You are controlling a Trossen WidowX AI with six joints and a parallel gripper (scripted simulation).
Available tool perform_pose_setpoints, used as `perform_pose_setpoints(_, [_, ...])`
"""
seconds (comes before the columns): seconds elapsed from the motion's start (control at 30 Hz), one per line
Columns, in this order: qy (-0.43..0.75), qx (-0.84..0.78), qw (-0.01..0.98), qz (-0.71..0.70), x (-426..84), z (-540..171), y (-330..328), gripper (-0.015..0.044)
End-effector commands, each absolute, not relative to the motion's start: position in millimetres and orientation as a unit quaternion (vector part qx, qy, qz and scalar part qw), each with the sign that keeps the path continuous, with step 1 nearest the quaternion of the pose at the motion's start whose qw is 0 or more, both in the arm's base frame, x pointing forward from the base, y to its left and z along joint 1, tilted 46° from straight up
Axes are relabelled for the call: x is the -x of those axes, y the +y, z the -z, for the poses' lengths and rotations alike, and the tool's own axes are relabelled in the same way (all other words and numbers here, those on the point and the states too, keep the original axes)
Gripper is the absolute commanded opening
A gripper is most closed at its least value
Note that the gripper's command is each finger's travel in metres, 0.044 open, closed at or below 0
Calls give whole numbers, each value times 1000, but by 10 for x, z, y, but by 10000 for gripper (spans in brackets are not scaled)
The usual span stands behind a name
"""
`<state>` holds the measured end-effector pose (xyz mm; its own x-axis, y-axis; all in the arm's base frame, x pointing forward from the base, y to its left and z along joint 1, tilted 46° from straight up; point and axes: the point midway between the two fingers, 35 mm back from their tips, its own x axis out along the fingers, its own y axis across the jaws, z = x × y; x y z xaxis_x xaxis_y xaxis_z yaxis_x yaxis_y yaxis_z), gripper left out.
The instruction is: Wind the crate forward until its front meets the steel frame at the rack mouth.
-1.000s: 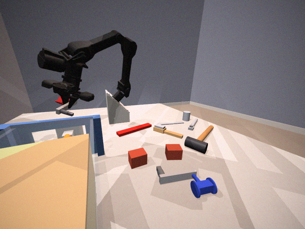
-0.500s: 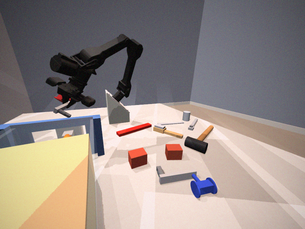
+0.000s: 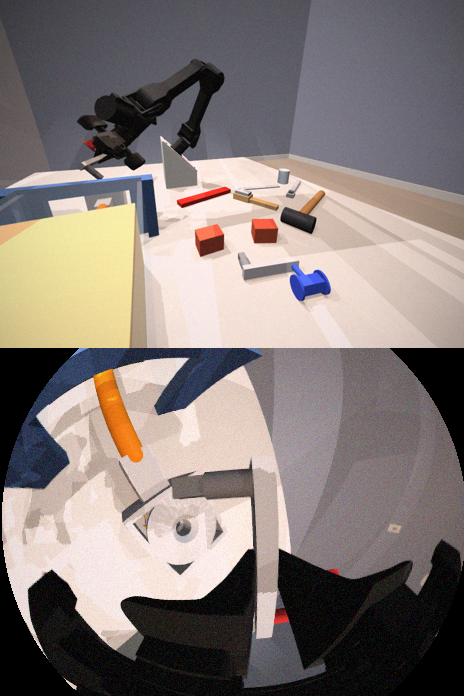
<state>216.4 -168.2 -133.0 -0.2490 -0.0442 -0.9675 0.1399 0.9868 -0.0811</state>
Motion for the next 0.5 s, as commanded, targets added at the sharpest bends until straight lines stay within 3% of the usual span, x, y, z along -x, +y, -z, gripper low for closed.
perform_pose_setpoints(0.0, [785, -2, 611, 103, -2177, 1306, -1715, 0])
perform_pose_setpoints(0.47, [781, 82, 596, 167, -2177, 1308, -1706, 0])
